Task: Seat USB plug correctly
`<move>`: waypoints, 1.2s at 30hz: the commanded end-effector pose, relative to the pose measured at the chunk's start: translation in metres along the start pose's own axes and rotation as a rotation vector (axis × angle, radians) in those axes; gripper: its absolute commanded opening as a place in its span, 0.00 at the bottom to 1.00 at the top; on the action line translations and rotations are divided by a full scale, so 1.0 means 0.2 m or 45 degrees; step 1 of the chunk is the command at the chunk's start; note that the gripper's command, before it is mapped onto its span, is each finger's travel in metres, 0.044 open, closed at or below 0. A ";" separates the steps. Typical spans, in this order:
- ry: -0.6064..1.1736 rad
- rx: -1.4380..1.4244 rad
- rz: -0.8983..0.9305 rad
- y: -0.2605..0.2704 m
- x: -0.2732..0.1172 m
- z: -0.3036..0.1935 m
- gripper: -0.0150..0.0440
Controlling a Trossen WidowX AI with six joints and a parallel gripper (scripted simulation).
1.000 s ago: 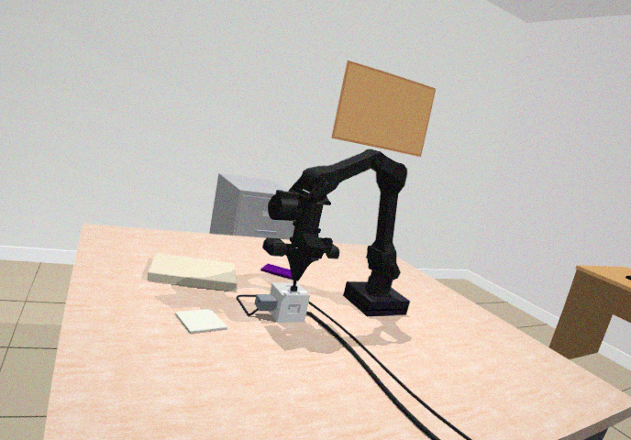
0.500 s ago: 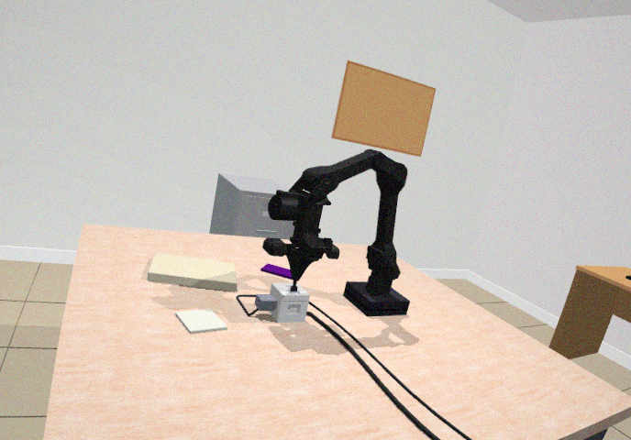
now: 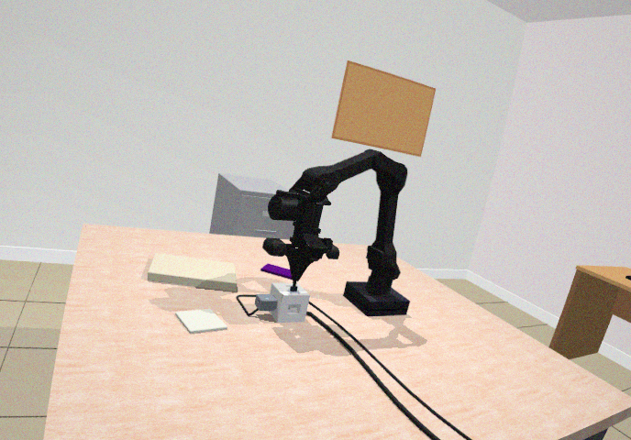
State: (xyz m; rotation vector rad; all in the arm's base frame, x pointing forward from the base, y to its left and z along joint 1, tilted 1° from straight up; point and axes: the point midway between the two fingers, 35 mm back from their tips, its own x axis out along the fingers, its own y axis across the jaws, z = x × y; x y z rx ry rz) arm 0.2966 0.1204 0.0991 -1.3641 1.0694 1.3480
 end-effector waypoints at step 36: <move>0.000 0.000 -0.004 0.00 0.00 0.00 0.42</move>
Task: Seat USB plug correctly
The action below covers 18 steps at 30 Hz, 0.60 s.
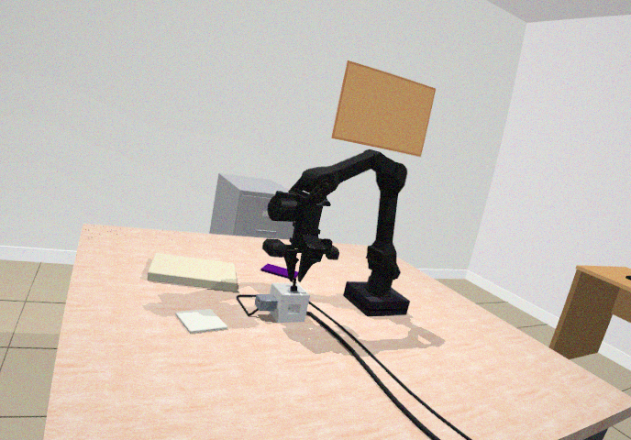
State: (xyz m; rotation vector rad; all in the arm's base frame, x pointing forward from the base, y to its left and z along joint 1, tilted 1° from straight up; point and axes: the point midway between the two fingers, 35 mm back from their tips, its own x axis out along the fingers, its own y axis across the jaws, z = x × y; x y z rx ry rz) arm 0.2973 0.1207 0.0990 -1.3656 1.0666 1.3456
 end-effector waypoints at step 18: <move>0.000 0.000 0.000 0.00 -0.05 0.00 0.42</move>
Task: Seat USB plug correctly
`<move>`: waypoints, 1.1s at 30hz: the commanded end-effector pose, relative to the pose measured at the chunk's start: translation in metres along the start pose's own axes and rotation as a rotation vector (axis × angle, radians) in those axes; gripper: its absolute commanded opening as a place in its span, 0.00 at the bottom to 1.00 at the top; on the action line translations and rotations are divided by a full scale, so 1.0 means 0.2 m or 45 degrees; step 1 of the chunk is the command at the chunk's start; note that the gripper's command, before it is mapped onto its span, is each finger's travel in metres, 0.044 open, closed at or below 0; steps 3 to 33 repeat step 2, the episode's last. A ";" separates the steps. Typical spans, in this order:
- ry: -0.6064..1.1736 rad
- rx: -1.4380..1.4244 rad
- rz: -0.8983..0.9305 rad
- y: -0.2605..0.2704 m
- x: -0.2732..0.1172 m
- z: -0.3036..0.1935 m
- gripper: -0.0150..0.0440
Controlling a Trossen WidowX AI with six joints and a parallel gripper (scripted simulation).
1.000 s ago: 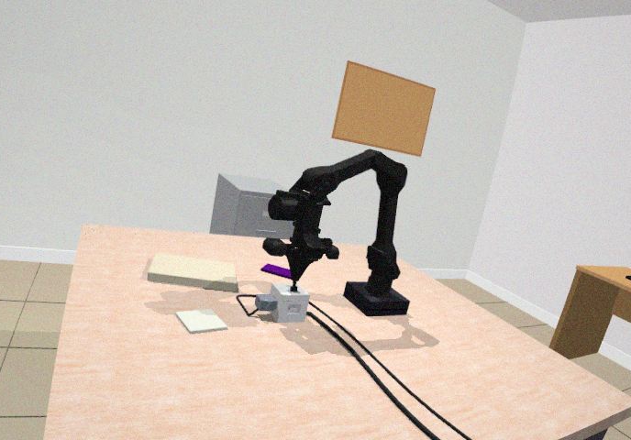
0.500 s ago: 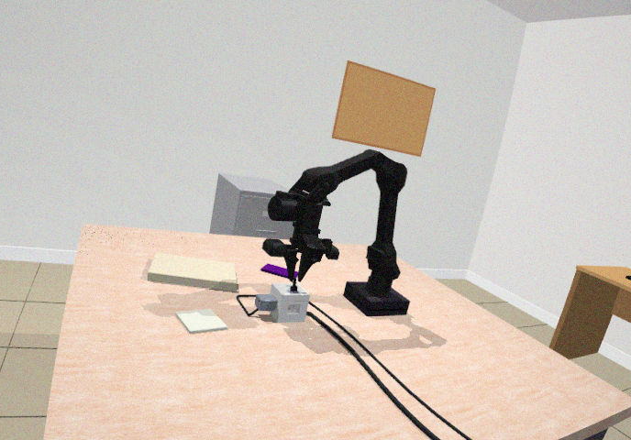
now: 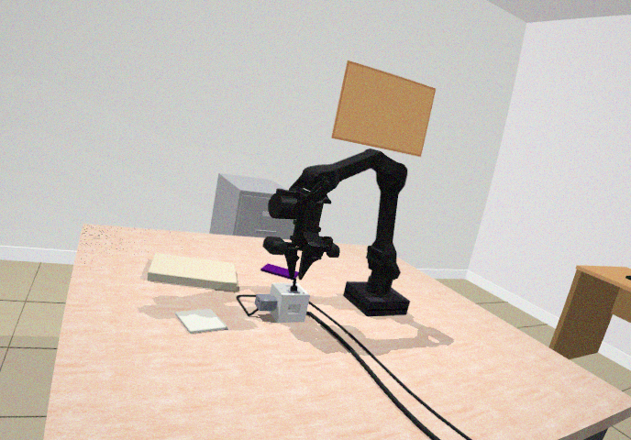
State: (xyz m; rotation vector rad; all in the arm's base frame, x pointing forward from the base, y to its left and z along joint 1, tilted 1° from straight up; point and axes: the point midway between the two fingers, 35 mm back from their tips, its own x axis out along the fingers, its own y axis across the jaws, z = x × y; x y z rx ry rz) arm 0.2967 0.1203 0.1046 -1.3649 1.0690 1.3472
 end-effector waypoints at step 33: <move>-0.001 0.000 -0.004 0.00 -0.03 0.00 0.42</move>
